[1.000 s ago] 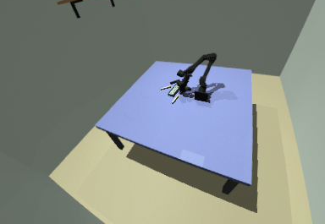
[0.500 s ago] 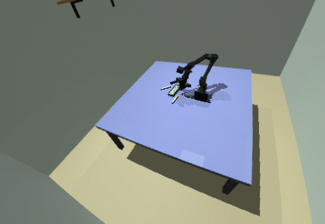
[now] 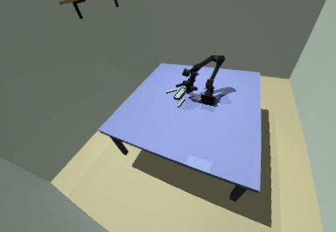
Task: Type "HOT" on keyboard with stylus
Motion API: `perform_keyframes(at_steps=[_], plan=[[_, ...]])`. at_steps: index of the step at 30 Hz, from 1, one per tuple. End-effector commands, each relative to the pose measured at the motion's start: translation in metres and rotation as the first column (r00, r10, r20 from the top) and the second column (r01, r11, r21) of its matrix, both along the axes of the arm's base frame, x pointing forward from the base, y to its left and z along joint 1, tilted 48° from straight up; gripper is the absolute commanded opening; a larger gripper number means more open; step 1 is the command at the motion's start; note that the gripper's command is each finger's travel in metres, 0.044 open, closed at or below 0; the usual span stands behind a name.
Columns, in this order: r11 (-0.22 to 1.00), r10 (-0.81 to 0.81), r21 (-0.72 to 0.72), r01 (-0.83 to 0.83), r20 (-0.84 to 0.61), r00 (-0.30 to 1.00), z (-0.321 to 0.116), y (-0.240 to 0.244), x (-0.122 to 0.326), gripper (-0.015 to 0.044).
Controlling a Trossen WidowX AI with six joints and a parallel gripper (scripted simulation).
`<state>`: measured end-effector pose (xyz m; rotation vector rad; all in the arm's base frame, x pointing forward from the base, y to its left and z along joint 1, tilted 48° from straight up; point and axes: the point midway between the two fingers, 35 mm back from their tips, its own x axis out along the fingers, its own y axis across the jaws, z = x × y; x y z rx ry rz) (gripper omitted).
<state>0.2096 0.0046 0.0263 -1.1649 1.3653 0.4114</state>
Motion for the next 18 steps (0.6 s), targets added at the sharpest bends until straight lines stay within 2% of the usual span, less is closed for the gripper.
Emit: perform_keyframes(at_steps=[1, 18], plan=[[0.994, -0.107, -0.012, 0.108, 0.023, 0.994, 0.001, -0.002, -0.001, 0.0], [0.844, -0.517, -0.055, 0.533, 0.179, 0.837, 0.001, -0.015, -0.013, 0.0]])
